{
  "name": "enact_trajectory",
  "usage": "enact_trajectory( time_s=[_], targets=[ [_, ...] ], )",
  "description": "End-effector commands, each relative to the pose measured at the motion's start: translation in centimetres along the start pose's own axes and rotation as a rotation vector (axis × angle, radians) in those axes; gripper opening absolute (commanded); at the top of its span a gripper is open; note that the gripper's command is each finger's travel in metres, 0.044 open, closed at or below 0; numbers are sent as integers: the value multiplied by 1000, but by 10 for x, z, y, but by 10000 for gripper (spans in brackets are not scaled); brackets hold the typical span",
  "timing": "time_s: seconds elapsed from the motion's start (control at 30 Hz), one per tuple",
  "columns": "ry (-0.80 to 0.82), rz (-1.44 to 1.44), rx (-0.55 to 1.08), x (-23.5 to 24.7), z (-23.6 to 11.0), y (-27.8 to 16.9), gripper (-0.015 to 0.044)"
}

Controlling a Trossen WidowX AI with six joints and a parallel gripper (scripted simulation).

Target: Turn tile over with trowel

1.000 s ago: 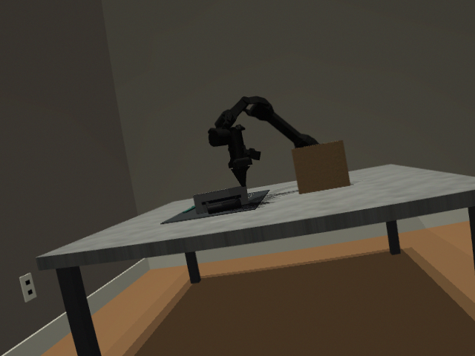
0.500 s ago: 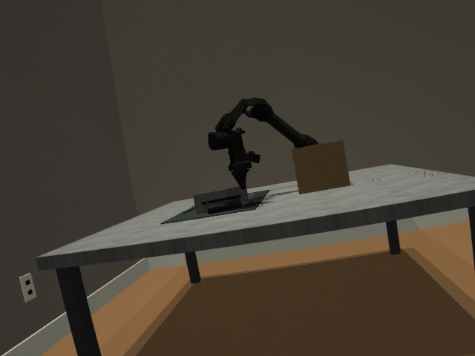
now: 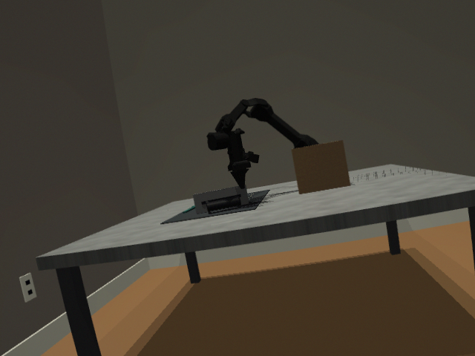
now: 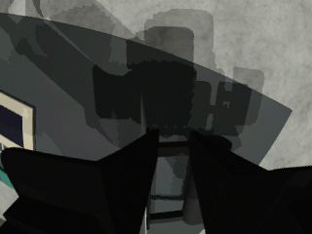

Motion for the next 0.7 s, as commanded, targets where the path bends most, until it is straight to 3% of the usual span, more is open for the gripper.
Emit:
enact_trajectory(
  time_s=[0.0, 0.67],
  targets=[
    [11, -1, -2, 9, 2, 2, 100],
    [14, -1, -3, 39, 2, 9, 100]
  ],
)
Point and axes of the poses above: the point midway between the two fingers, 35 mm back from their tips, its own z axis out along the fingers, its own x axis across the jaws, y = z × x, the point moved 5 cm from there along -z, back along the fingers, and after that the axes turned 14 degrees about -z, right-handed, at the moved point
